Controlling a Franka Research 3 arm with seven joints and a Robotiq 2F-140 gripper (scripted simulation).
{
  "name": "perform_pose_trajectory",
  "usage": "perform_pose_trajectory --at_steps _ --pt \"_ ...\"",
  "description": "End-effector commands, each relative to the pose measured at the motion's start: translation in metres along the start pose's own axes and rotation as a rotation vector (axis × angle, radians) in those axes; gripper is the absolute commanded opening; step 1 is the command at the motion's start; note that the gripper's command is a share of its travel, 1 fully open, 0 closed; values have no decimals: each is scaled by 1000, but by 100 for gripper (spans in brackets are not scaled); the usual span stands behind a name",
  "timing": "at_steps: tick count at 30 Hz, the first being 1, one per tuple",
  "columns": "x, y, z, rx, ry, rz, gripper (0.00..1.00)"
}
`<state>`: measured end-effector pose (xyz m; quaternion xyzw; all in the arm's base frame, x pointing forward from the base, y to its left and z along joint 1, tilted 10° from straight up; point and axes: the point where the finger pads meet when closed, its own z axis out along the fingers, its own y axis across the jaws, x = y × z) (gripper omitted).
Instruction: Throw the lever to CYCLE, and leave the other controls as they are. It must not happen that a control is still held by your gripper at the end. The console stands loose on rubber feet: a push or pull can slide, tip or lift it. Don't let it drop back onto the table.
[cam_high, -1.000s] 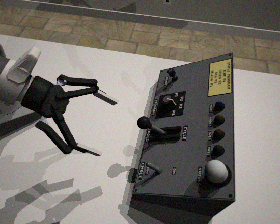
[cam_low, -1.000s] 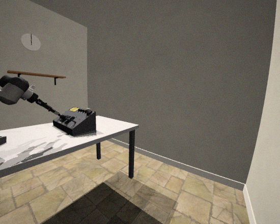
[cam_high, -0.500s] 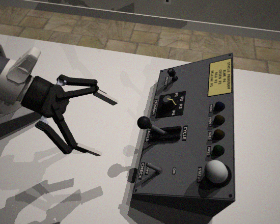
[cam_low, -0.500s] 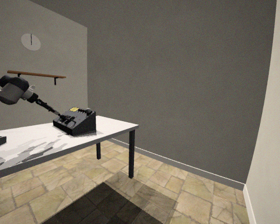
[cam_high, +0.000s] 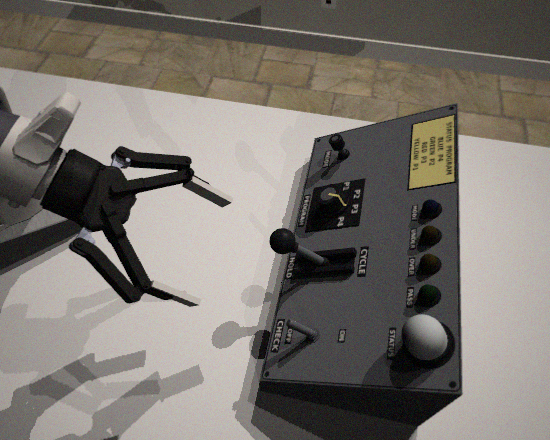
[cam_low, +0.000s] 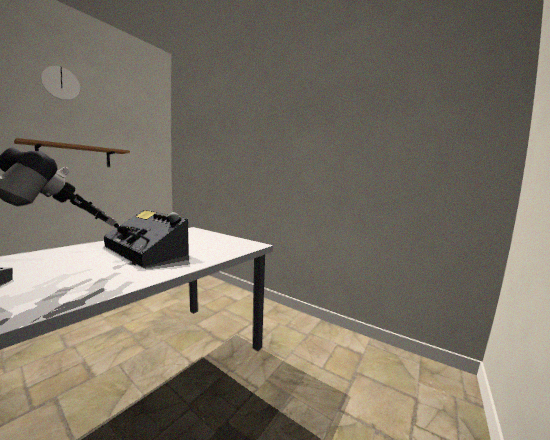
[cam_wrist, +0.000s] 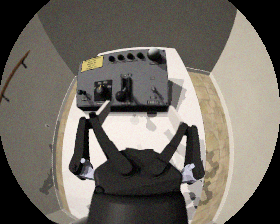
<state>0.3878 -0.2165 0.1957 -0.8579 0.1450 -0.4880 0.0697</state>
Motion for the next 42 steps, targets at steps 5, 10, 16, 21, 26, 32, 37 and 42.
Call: perform_pose_trajectory --at_steps 5,10,16,21,26,32,37,42 --pt "0 0 0 2 0 -9 100" --pt "0 0 0 2 0 -9 100" --pt "0 0 0 2 0 -9 100" --pt "0 0 0 2 0 -9 100" --pt "0 0 0 2 0 -9 100" --pt "0 0 0 0 0 0 100" --pt "1 0 -2 0 0 0 100" --pt "3 -1 -7 0 0 0 100"
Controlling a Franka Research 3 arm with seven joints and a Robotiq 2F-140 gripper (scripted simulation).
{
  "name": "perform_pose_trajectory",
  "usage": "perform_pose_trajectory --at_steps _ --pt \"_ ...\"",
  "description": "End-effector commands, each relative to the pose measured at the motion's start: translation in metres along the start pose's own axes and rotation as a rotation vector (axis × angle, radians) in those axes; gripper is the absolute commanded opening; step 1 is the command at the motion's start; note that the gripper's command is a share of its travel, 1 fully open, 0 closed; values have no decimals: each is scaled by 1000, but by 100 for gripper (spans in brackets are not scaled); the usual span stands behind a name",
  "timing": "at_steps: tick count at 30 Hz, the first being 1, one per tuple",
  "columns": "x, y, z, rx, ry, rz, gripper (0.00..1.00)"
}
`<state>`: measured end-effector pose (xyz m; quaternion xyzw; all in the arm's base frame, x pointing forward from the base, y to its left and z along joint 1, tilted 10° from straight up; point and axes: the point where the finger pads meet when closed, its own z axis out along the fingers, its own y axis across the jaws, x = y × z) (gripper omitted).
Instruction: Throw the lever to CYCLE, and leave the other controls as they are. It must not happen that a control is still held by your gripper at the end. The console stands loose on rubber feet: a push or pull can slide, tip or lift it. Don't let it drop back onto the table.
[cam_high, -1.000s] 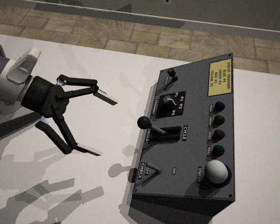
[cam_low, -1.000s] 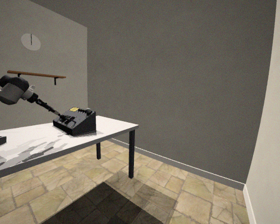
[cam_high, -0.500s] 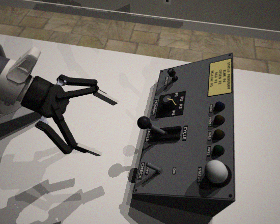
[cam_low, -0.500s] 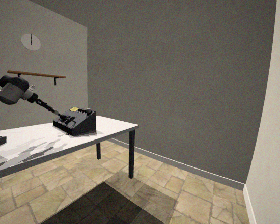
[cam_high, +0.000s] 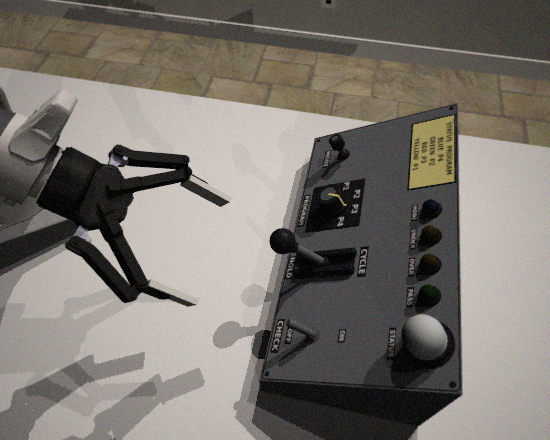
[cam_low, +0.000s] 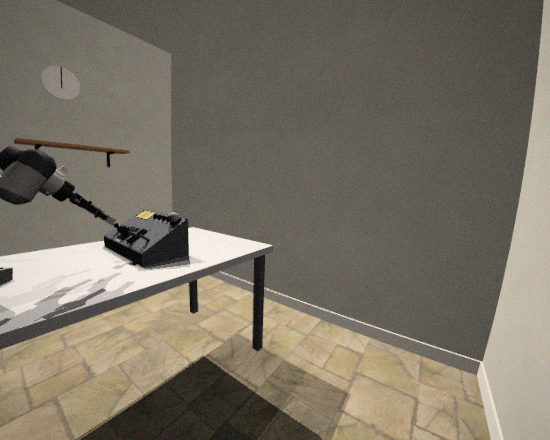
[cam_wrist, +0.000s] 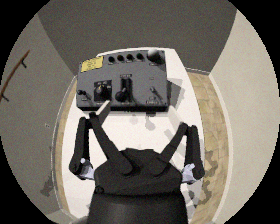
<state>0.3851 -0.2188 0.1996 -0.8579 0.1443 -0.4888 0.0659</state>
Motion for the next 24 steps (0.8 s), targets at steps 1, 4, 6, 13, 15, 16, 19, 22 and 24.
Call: perform_pose_trajectory --at_steps 1,4,6,13,15,16,19,22,24 --pt "1 -3 -5 6 -2 5 100" --pt "3 -3 -11 6 -2 5 100" --pt "3 -3 -11 6 -2 5 100" --pt "10 -5 -27 6 -2 5 100" --pt "12 -6 -32 6 -2 5 100" --pt "13 -6 -34 6 -2 5 100" --pt "15 -7 -41 6 -2 5 100" --pt "17 -7 -45 6 -2 5 100" --pt "17 -7 -47 6 -2 5 100"
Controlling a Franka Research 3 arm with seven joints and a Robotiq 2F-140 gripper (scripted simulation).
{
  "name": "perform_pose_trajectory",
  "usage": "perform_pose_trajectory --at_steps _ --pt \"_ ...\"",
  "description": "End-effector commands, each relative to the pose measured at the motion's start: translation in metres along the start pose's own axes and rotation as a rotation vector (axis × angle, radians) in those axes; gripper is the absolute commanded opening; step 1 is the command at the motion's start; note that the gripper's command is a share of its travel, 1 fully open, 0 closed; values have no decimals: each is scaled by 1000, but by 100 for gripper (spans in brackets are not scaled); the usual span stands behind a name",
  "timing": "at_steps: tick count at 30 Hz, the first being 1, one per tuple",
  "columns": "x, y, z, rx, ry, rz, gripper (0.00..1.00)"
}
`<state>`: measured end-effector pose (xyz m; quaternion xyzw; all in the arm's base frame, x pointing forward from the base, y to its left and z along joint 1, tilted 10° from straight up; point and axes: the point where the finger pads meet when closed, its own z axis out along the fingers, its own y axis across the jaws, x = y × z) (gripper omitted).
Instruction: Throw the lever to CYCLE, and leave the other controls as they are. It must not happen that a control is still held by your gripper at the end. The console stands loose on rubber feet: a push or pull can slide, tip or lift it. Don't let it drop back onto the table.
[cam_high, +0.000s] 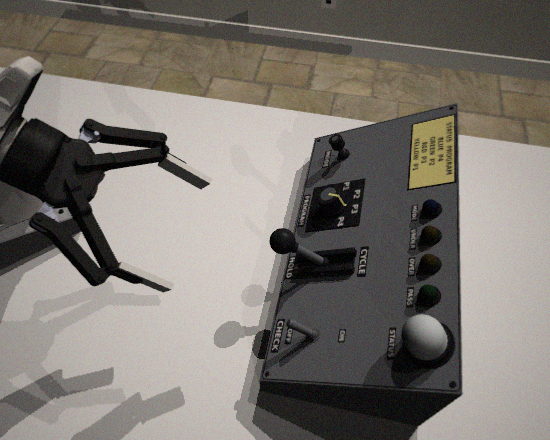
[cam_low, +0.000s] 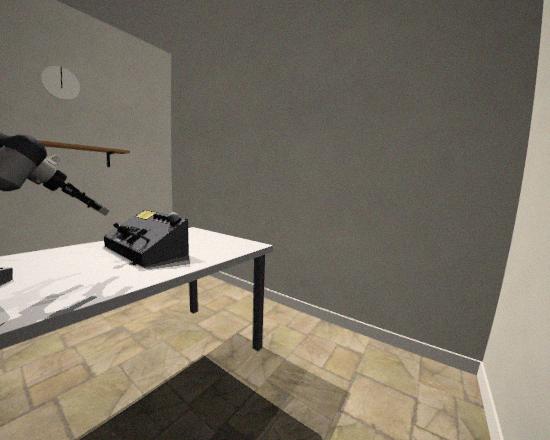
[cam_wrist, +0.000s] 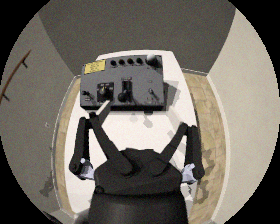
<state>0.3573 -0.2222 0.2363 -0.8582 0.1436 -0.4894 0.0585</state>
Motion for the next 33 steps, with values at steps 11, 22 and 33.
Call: perform_pose_trajectory --at_steps 11,22,33 --pt "3 -7 -13 18 -5 13 100" --pt "25 4 -3 -52 -99 -27 100" --pt "44 -58 73 -87 -329 -98 100"
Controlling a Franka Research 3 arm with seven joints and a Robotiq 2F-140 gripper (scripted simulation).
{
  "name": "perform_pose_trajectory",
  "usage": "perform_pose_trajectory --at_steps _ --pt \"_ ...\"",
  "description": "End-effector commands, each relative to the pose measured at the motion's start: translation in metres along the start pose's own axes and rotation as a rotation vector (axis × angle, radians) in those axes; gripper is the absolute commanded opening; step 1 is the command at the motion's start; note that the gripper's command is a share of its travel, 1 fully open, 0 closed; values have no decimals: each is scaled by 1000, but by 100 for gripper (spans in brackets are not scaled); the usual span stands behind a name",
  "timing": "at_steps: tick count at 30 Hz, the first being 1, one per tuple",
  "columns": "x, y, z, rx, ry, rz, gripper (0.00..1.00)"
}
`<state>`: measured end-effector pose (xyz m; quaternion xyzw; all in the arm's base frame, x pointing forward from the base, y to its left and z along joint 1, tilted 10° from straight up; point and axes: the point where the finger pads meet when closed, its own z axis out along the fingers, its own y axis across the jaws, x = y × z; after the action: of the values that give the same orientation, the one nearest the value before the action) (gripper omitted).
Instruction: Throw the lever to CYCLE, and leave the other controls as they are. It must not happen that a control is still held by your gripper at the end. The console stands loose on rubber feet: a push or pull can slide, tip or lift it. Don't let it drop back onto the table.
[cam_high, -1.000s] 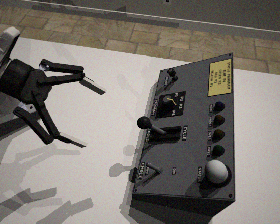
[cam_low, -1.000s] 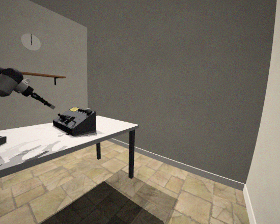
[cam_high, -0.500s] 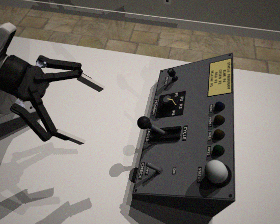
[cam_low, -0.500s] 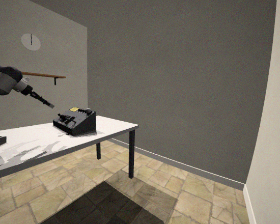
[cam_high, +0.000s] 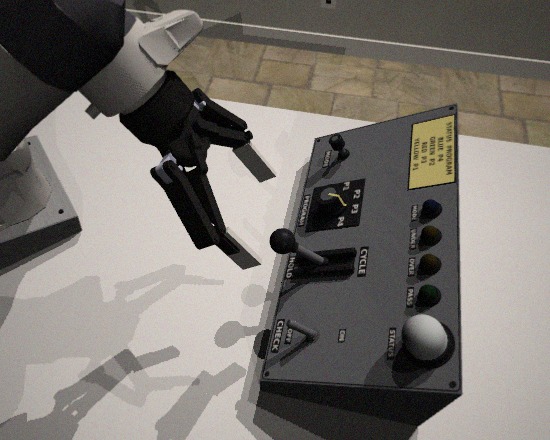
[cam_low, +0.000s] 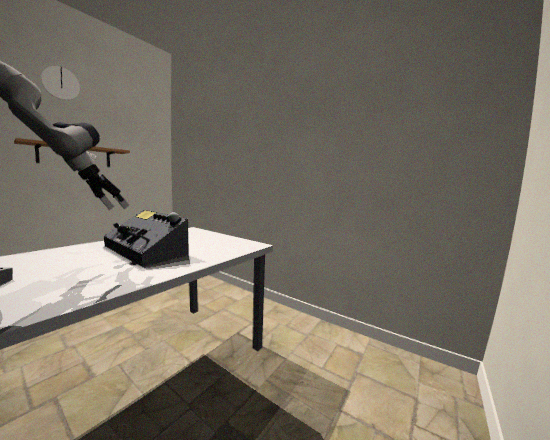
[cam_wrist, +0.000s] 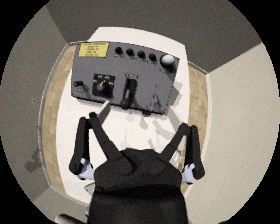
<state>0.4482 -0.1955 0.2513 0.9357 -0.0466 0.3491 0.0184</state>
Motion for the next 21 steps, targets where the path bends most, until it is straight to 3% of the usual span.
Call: perform_pose_trajectory --at_steps 1,4,21 --pt "3 -24 12 33 -47 143 100" --pt "5 -38 23 43 -74 139 100" --pt "5 -39 23 44 -74 139 100"
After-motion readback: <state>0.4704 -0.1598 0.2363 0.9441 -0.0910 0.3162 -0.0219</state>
